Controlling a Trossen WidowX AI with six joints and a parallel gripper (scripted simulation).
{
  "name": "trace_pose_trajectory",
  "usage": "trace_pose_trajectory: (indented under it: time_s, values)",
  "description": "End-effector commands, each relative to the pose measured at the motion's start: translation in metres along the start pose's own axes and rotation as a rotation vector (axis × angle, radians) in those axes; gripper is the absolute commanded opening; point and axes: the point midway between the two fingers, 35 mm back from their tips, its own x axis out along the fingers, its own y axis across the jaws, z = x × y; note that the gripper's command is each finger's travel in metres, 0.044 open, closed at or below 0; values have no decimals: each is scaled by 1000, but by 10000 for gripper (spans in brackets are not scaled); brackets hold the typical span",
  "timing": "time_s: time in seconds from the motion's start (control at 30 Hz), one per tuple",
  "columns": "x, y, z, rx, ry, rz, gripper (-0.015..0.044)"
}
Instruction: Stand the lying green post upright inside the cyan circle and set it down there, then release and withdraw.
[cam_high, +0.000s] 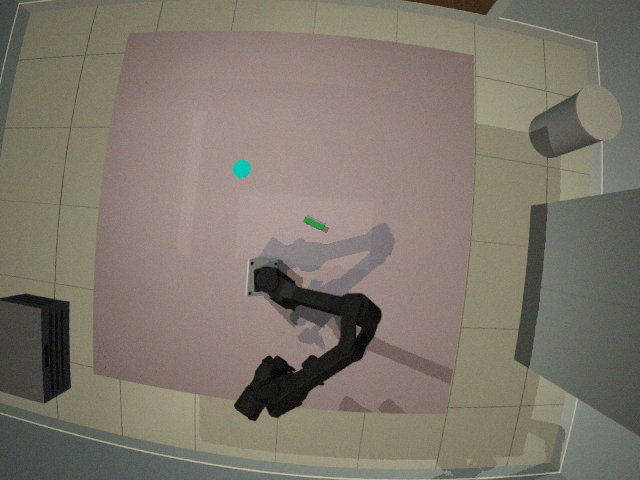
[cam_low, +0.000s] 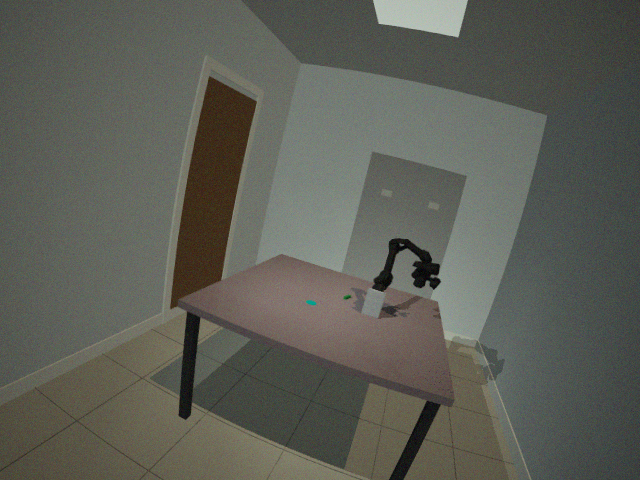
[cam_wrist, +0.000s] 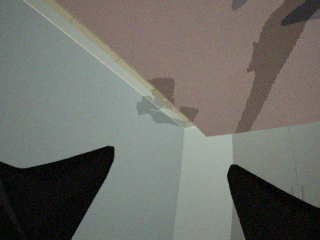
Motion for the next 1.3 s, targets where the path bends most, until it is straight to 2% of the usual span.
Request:
trace_pose_trajectory:
  time_s: [0.0,0.17,0.2,0.47,0.73,1.0,1.27]
  values:
    - [-1,1,1,-6,-3,7,374]
    - [-38,21,15,-150,-93,168,242]
    - [-48,25,19,-180,-117,202,233]
    - [-124,41,54,-370,-354,434,233]
    - [-199,29,98,-468,-636,565,233]
    - [-261,-11,146,-478,-912,582,233]
    - [-299,-74,193,-421,-1123,487,233]
